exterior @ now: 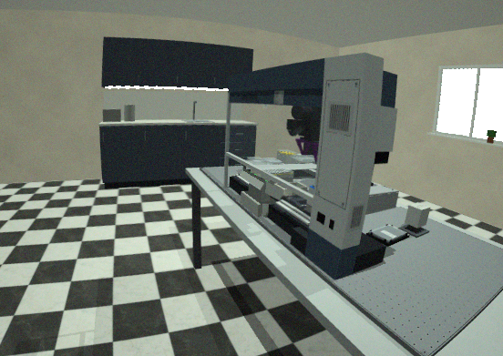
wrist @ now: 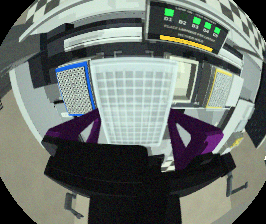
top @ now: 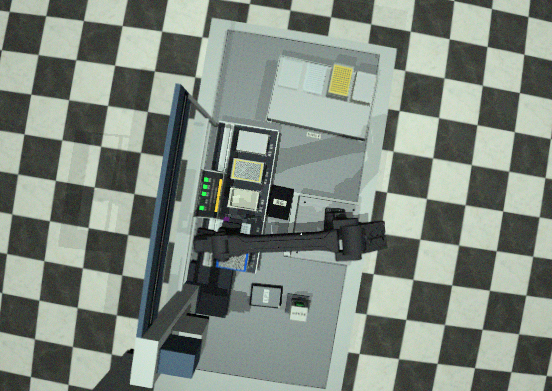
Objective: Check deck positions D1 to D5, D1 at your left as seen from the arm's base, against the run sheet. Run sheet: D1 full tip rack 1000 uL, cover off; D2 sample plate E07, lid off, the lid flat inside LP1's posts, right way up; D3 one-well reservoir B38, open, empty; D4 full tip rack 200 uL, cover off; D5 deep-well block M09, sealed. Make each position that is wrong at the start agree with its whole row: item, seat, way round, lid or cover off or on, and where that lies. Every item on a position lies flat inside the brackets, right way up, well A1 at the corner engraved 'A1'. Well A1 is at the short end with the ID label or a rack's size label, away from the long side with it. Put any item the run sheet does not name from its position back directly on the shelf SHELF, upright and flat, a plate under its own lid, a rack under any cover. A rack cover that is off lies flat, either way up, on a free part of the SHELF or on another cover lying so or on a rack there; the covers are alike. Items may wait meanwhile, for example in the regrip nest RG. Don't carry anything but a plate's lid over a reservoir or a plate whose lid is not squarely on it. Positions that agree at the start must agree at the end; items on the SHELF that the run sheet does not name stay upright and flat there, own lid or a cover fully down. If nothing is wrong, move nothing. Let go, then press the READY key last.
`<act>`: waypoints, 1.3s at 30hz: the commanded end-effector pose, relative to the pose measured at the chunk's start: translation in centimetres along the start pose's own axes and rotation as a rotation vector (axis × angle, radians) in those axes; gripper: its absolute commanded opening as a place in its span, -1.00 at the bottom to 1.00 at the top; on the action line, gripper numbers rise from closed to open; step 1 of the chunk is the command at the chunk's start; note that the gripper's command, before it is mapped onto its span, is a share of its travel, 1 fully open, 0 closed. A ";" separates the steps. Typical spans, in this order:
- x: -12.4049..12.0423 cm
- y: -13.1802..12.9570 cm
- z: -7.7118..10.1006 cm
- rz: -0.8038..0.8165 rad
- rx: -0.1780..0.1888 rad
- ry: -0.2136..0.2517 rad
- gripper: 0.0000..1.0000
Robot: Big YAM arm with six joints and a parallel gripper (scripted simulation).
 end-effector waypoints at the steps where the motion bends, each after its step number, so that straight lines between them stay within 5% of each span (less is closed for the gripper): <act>1: 0.7 0.8 3.9 0.000 0.033 -0.069 -1.00; 10: 0.6 0.7 5.4 -0.001 0.034 -0.069 -1.00; 14: 0.6 0.3 3.9 -0.001 0.020 -0.043 -1.00; 20: 0.6 0.3 3.9 -0.001 0.020 -0.043 -1.00; 39: -4.4 -0.5 3.3 0.000 0.014 -0.026 -1.00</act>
Point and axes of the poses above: the point where the finger pads meet when closed, its own z axis back along the fingers, its own y axis across the jaws, x = y × z, the point moved 10 cm from there along z, back along the fingers, and after that the axes turned 12 degrees about -z, right-handed, at the moved point
